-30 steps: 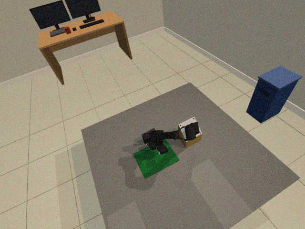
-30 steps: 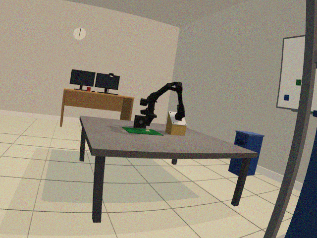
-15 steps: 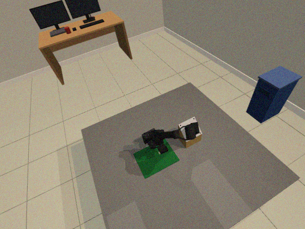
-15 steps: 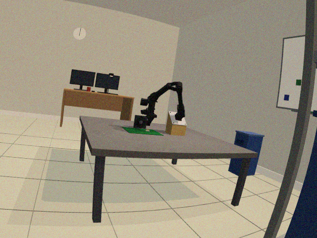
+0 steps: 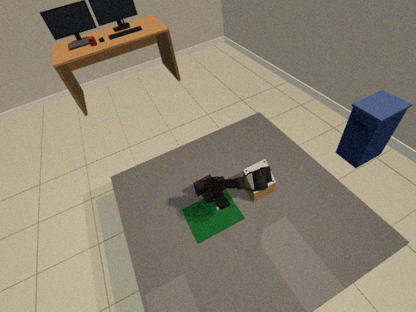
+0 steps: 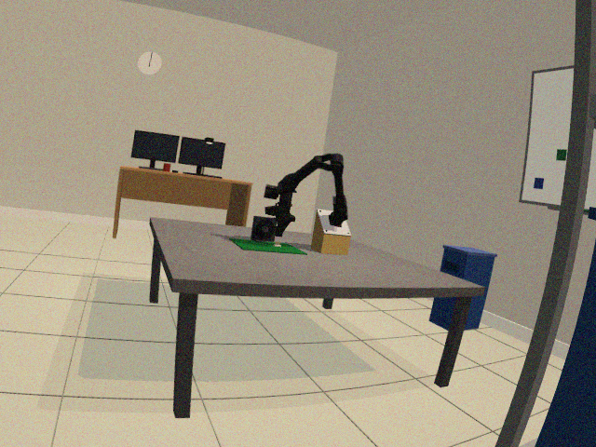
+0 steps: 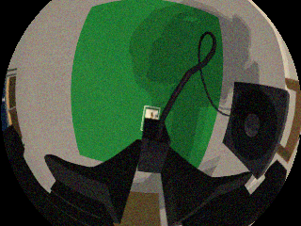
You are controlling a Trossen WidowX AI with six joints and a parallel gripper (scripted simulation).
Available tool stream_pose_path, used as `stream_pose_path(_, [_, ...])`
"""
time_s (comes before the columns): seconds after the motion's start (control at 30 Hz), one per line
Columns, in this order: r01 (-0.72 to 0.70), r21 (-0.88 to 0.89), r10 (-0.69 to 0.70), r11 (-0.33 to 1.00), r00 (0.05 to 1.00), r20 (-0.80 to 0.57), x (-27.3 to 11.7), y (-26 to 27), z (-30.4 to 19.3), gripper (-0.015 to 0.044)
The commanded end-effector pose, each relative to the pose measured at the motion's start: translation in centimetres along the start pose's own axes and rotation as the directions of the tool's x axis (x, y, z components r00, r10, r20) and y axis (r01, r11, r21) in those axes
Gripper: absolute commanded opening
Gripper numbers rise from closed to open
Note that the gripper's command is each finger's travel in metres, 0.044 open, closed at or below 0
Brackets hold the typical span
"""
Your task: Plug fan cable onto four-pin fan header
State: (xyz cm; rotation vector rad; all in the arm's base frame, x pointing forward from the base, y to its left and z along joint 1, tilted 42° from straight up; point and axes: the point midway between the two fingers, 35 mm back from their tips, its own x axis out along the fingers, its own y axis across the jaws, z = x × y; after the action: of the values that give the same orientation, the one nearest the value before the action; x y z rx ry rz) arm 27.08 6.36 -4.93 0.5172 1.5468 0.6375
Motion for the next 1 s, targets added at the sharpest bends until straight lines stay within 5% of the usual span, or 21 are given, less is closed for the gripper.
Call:
stream_pose_path(0.0, [-0.001,0.000,0.001,1.000,1.000,-0.007,1.74,0.04,-0.20,0.0000])
stream_pose_path(0.97, [-0.001,0.006,0.001,1.000,1.000,-0.007,2.10,0.19,-0.10,0.0000])
